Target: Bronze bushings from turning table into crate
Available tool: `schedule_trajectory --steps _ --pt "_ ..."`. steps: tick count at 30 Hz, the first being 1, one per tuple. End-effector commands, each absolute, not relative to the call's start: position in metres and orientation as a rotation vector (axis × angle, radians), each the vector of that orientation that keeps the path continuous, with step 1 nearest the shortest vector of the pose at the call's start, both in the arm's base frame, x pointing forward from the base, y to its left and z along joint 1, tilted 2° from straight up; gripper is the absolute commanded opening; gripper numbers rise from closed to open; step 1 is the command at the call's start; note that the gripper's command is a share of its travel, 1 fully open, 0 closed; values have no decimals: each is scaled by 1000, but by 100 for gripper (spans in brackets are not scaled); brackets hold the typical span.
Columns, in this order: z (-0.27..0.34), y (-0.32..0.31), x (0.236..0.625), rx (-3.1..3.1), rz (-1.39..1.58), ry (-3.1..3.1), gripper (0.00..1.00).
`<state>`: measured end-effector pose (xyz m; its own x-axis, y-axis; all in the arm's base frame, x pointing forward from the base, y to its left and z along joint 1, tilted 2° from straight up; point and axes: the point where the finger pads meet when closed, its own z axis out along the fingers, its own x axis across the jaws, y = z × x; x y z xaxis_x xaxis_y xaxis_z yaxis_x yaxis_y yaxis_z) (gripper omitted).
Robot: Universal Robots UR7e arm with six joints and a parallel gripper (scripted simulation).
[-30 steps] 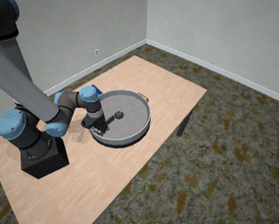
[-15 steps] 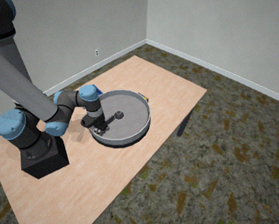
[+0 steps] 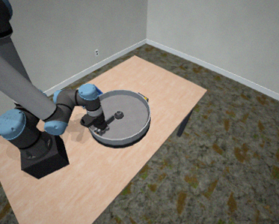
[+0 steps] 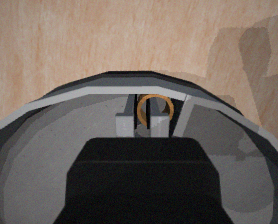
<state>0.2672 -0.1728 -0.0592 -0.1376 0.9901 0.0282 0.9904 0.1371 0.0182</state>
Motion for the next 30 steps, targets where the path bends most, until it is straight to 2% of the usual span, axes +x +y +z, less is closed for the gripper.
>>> schedule_trajectory --steps 1,30 --pt "-57 -173 267 -2058 -50 -2363 0" --pt "-43 -174 267 -2058 -50 -2363 0"
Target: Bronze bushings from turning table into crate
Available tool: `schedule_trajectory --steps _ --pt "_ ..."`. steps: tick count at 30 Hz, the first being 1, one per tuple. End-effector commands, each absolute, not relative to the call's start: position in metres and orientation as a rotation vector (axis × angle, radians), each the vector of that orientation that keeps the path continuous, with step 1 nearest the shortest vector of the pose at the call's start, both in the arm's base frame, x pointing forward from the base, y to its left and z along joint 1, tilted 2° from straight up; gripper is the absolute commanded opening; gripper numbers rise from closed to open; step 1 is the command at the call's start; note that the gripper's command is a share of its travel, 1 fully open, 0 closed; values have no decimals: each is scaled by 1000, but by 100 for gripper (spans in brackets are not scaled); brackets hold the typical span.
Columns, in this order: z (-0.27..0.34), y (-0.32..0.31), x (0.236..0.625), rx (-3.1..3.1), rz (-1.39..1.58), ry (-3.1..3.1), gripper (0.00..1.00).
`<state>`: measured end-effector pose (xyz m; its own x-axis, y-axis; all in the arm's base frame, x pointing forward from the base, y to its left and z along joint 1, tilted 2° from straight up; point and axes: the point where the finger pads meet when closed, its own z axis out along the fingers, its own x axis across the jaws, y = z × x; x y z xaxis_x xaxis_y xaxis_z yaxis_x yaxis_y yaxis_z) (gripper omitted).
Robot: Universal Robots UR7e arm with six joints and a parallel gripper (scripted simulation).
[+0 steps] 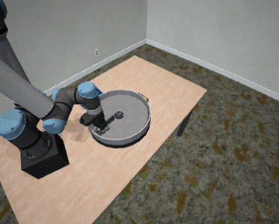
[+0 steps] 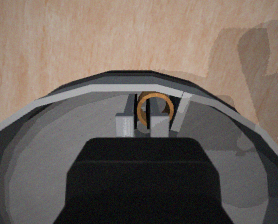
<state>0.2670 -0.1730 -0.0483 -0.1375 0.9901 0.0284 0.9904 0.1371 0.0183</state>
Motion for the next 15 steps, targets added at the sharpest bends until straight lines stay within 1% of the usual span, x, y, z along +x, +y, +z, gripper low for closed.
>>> schedule_trajectory --steps 1,15 --pt "-42 -174 267 -2058 -50 -2363 0" --pt "-39 -174 267 -2058 -50 -2363 0"
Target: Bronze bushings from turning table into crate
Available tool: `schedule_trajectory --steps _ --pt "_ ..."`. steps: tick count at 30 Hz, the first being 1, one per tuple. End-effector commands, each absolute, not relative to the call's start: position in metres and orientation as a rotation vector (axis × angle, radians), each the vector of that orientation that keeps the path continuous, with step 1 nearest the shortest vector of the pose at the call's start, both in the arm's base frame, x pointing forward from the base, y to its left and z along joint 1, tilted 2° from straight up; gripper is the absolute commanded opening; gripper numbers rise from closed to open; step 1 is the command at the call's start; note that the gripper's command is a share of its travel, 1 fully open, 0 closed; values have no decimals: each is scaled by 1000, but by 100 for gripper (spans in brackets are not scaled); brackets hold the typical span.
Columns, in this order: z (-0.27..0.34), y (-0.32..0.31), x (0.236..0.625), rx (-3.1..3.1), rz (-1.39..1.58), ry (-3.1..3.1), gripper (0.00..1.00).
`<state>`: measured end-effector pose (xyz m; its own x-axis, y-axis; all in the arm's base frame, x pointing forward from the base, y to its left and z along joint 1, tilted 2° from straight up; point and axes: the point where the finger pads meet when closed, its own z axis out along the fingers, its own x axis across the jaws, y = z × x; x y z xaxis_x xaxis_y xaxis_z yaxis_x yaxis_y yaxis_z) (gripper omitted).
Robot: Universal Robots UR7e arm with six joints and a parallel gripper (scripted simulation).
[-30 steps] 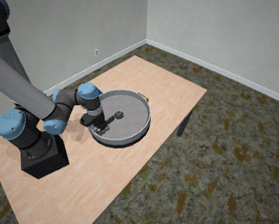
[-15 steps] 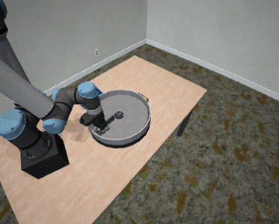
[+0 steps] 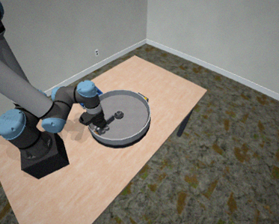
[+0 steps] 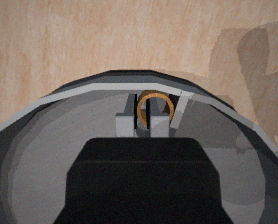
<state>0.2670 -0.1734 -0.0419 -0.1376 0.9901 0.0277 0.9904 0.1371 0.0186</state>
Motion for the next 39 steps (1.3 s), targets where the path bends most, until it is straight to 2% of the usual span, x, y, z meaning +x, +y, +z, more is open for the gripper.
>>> schedule_trajectory --steps 1,32,39 --pt "-37 -174 267 -2058 -50 -2363 0" --pt "-27 -174 267 -2058 -50 -2364 0" --pt "0 -175 267 -2058 -50 -2363 0"
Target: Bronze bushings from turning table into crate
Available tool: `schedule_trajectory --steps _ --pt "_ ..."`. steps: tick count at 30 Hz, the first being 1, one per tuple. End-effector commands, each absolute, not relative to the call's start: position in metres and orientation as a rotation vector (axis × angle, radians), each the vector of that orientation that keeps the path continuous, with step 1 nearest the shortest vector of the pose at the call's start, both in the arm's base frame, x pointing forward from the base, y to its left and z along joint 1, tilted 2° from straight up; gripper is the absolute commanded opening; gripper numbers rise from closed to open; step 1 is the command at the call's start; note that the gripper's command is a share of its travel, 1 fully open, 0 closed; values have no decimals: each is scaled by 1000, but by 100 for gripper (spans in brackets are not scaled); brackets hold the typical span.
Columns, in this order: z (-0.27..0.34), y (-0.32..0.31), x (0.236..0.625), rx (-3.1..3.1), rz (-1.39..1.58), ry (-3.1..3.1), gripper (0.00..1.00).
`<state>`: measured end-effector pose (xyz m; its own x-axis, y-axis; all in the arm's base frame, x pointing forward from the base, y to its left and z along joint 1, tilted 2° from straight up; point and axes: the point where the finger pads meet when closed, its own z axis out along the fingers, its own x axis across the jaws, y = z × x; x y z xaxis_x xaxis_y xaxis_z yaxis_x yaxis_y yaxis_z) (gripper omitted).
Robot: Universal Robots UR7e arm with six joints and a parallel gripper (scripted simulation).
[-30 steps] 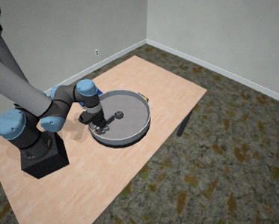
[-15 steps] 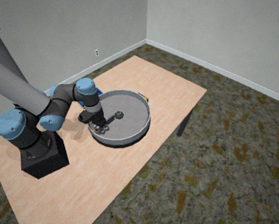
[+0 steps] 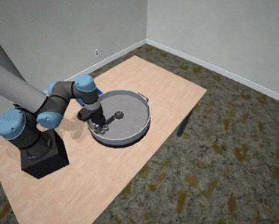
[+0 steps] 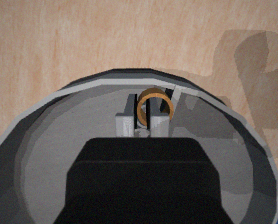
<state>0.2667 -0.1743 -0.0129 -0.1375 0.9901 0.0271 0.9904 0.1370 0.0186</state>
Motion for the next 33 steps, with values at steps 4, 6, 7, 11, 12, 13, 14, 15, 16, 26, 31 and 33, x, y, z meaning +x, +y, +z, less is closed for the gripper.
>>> schedule_trajectory --steps 4,6,7,11,12,13,14,15,16,26,31,33 --pt "0 -175 267 -2058 -50 -2363 0" --pt "0 -175 267 -2058 -50 -2363 0" --pt "0 -175 267 -2058 -50 -2363 0" --pt "5 -175 267 -2059 -50 -2364 0" --pt "11 -176 267 -2059 -50 -2364 0" --pt "16 -176 267 -2058 -50 -2364 0" --pt "22 -176 267 -2058 -50 -2364 0" --pt "27 -176 267 -2058 -50 -2364 0" --pt "27 -176 267 -2058 -50 -2364 0" --pt "27 -176 267 -2058 -50 -2364 0" --pt "28 -140 290 -2059 -50 -2364 0" --pt "29 -131 296 -2059 -50 -2364 0"
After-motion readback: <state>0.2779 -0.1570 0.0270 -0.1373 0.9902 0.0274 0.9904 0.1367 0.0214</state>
